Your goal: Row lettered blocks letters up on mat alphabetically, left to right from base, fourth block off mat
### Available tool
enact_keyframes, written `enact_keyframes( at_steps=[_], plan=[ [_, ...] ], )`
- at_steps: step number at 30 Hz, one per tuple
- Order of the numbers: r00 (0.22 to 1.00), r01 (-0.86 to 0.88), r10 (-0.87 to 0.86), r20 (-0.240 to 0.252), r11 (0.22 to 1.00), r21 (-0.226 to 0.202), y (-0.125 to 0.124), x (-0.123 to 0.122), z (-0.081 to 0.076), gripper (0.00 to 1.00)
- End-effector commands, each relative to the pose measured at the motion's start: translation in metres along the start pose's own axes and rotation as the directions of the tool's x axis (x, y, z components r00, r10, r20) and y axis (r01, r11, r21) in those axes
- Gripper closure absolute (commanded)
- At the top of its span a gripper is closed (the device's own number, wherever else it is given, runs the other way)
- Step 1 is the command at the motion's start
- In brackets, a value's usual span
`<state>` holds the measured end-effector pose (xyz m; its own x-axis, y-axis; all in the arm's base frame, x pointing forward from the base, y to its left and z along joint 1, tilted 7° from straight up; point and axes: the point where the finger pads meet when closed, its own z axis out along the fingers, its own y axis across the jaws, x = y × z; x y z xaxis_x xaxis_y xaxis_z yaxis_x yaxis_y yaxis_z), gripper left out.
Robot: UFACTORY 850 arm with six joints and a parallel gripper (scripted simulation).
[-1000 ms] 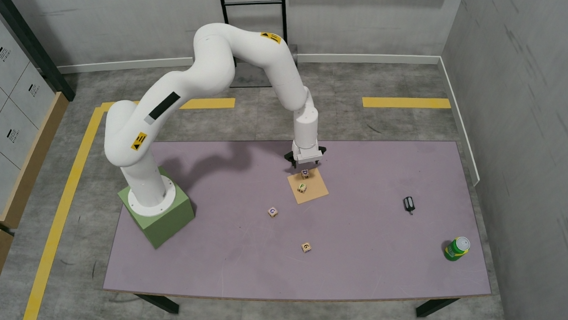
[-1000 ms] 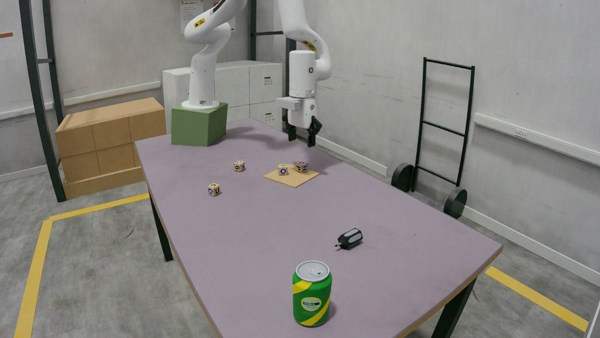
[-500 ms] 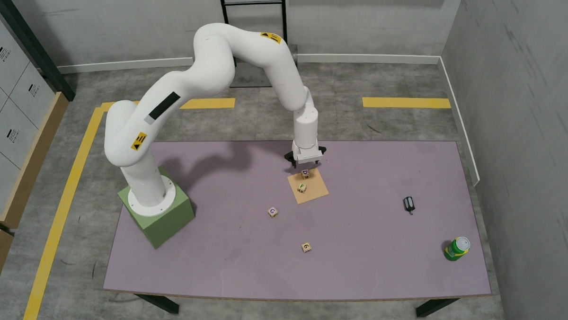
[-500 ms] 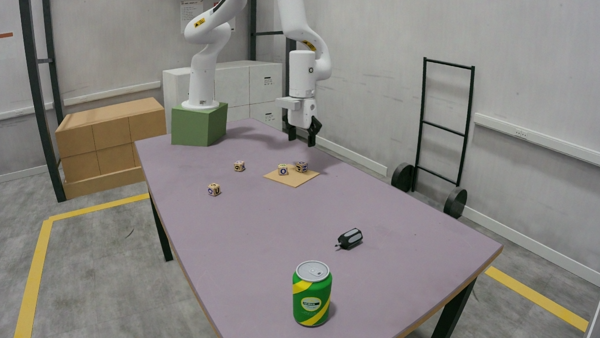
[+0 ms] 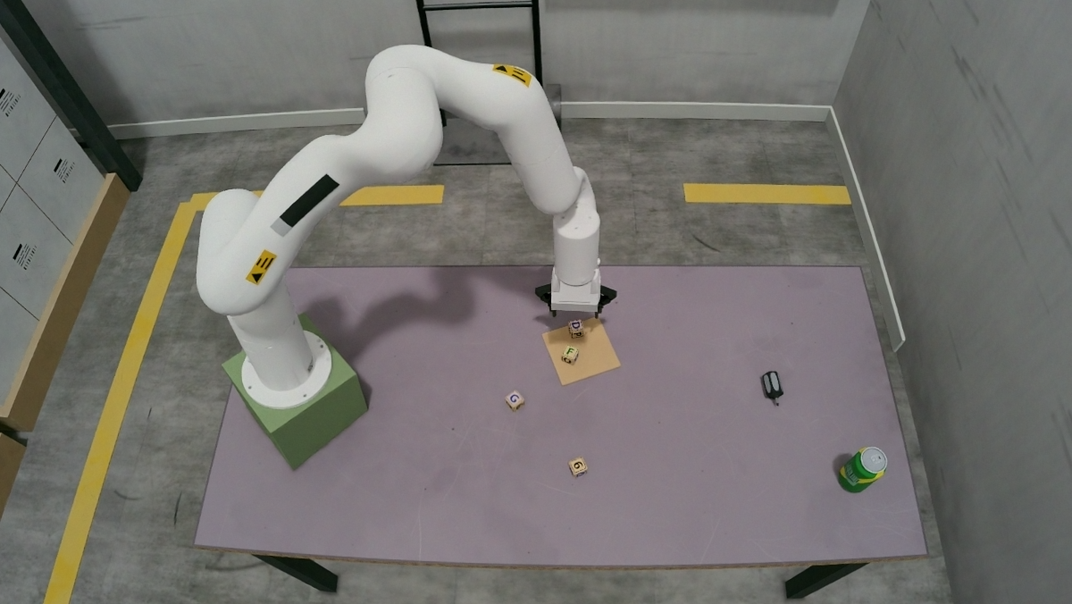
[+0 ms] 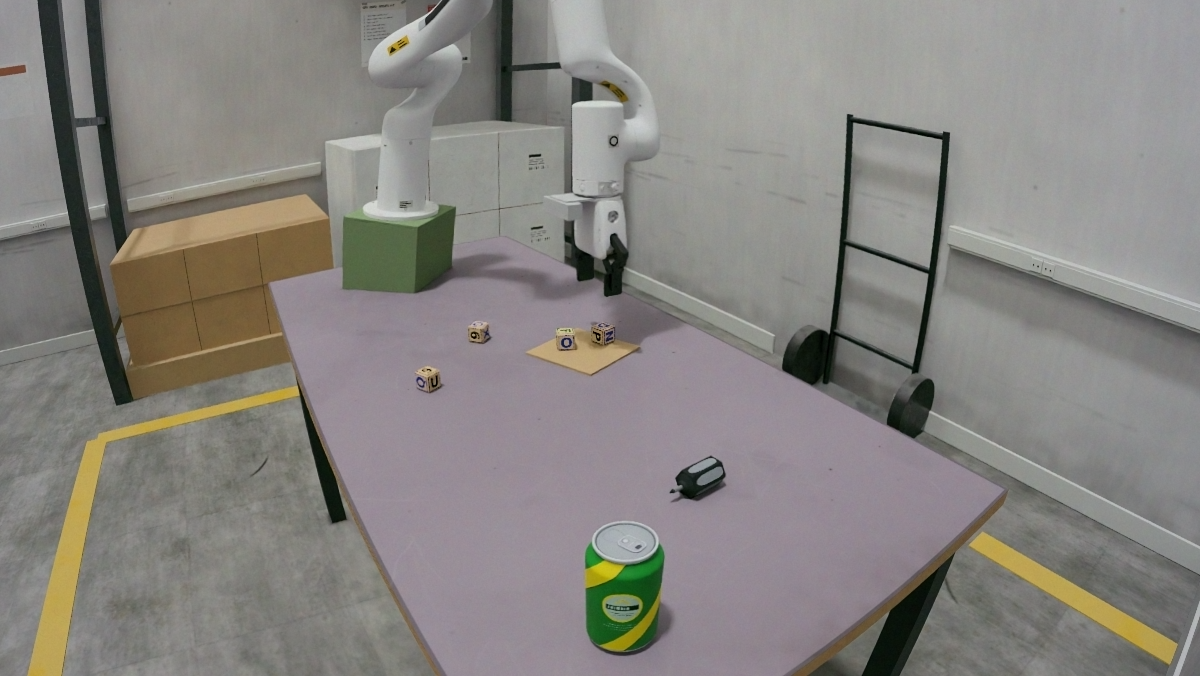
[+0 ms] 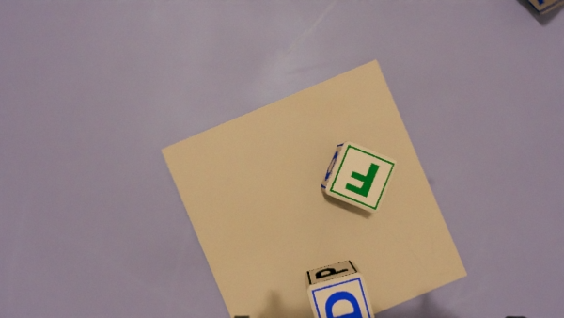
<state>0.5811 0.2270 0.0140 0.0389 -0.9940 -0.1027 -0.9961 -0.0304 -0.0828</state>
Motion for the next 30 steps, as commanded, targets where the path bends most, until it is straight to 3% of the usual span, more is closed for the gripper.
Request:
enact_keyframes(
  at_steps=[1, 9, 11, 12, 18, 26, 28, 29, 30],
  plan=[
    [0.990, -0.138, 0.138, -0.009, 0.990, 0.004, -0.001, 0.004, -0.001, 0.00],
    [0.914, -0.407, 0.407, -0.007, 0.914, 0.006, 0.000, 0.013, 0.000, 0.00],
    [0.914, -0.407, 0.407, -0.007, 0.914, 0.006, 0.000, 0.013, 0.000, 0.00],
    [0.873, -0.487, 0.487, -0.007, 0.873, 0.007, 0.001, 0.015, 0.000, 0.00],
    [0.771, -0.637, 0.637, -0.005, 0.771, 0.007, 0.002, 0.021, 0.000, 0.00],
    [0.569, -0.822, 0.822, -0.003, 0.569, 0.008, 0.003, 0.030, 0.001, 0.00],
    [0.569, -0.822, 0.822, -0.003, 0.569, 0.008, 0.003, 0.030, 0.001, 0.00],
    [0.491, -0.871, 0.871, -0.002, 0.491, 0.009, 0.004, 0.033, 0.001, 0.00],
    [0.469, -0.883, 0.883, -0.001, 0.469, 0.009, 0.004, 0.033, 0.001, 0.00]
  ],
)
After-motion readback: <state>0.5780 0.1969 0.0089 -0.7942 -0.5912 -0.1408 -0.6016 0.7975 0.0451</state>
